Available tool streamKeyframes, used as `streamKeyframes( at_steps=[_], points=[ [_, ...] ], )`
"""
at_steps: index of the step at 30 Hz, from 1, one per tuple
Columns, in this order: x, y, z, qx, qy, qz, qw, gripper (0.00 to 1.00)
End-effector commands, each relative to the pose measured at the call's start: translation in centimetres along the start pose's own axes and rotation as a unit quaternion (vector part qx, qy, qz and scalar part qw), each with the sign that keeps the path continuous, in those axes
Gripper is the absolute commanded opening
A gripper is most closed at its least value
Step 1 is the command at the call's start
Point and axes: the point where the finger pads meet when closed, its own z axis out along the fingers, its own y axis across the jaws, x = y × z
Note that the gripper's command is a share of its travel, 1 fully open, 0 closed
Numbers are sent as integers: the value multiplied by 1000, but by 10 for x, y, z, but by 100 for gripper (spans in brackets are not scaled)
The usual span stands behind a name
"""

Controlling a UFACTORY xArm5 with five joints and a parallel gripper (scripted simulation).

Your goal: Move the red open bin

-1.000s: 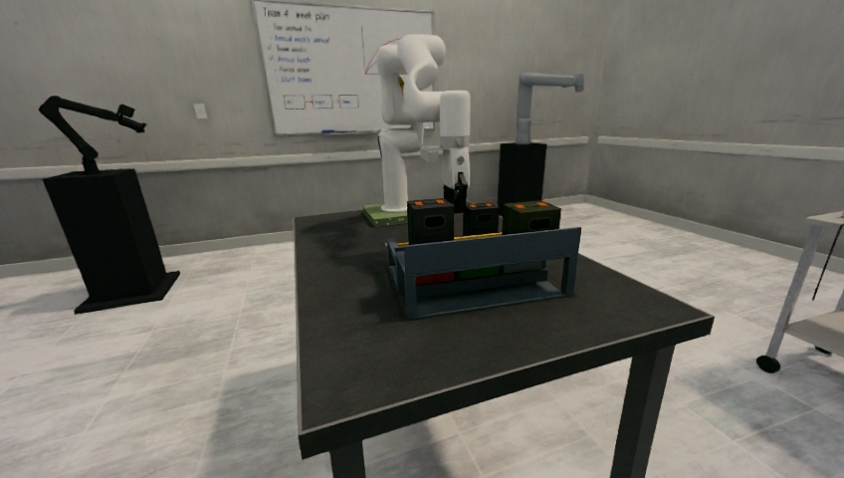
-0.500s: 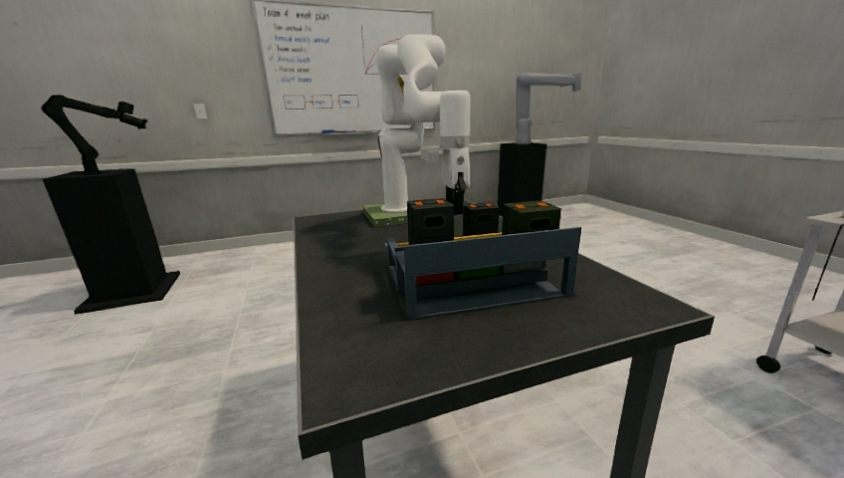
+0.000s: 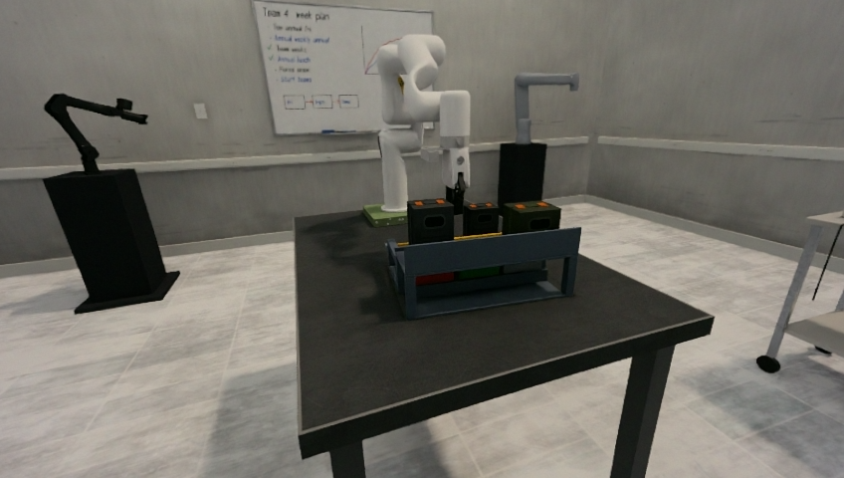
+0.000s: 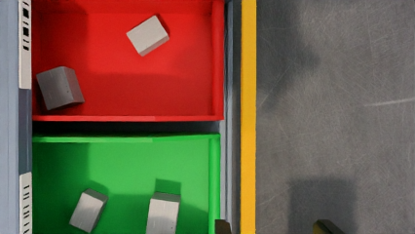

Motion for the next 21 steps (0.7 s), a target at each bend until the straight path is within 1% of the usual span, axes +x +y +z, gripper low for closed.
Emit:
streamKeyframes(
  at_steps=[1, 4, 19, 21],
  points=[
    [0, -1, -2, 2, 0, 0, 1000, 48],
    [0, -1, -2, 2, 0, 0, 1000, 48],
    [0, -1, 26, 2, -1, 0, 1000, 48],
    [0, -1, 26, 2, -1, 0, 1000, 48]
  ],
)
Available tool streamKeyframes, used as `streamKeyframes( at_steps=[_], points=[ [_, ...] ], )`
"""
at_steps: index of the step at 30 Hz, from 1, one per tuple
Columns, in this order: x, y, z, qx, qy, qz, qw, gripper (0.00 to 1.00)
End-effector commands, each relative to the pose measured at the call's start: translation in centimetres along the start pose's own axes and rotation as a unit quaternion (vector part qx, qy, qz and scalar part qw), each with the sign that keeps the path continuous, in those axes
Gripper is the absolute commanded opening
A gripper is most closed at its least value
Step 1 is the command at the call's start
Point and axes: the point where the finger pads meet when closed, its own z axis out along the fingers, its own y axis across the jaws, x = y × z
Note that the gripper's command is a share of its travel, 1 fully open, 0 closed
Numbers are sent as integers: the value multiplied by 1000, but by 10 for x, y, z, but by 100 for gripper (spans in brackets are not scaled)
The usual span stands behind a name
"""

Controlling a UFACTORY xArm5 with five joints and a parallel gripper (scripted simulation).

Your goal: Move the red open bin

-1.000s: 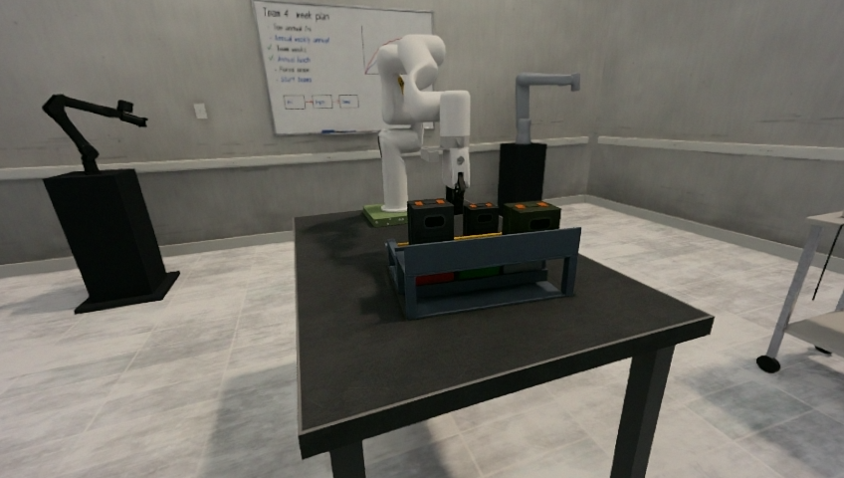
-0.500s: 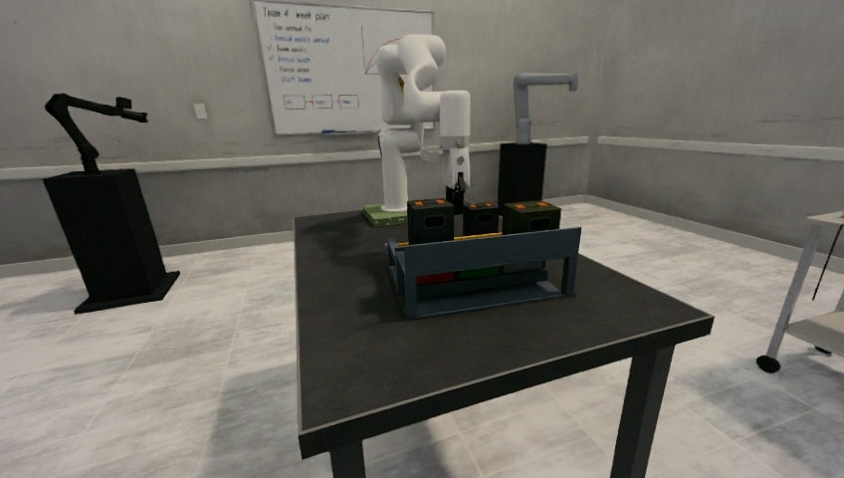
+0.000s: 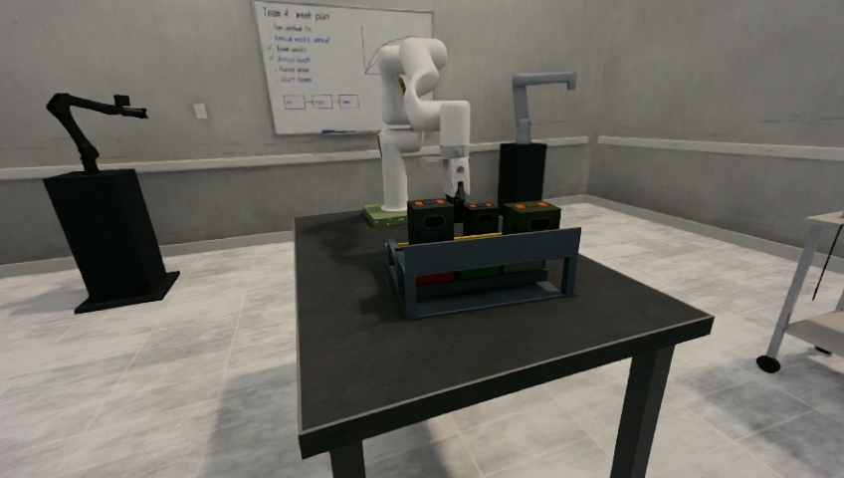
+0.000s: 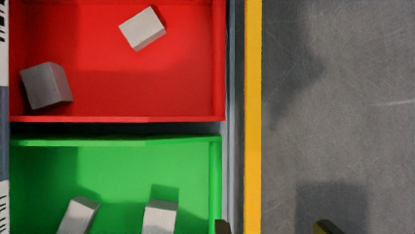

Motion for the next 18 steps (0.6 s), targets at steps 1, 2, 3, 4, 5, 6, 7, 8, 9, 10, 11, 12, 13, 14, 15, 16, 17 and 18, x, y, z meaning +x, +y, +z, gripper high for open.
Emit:
streamKeyframes(
  at_steps=[1, 2, 3, 4, 5, 6, 7, 8, 9, 10, 11, 12, 13, 14, 15, 16, 17, 18],
  points=[
    [0, -2, 6, 2, -1, 0, 1000, 48],
    [0, -2, 8, 2, -1, 0, 1000, 48],
    [0, -2, 9, 2, -1, 0, 1000, 48],
    [0, -2, 11, 2, -1, 0, 1000, 48],
    [0, -2, 12, 2, -1, 0, 1000, 48],
    [0, -2, 14, 2, -1, 0, 1000, 48],
    [0, -2, 15, 2, -1, 0, 1000, 48],
    [0, -2, 16, 2, -1, 0, 1000, 48],
    [0, -2, 18, 2, -1, 0, 1000, 48],
    [0, -2, 19, 2, -1, 0, 1000, 48],
    [0, -2, 21, 2, -1, 0, 1000, 48],
    [0, -2, 22, 2, -1, 0, 1000, 48],
    [0, -2, 24, 2, -1, 0, 1000, 48],
    [0, -2, 25, 2, -1, 0, 1000, 48],
    [0, -2, 28, 2, -1, 0, 1000, 48],
    [0, -2, 28, 2, -1, 0, 1000, 48],
    [0, -2, 28, 2, -1, 0, 1000, 48],
    [0, -2, 31, 2, -1, 0, 1000, 48]
  ],
)
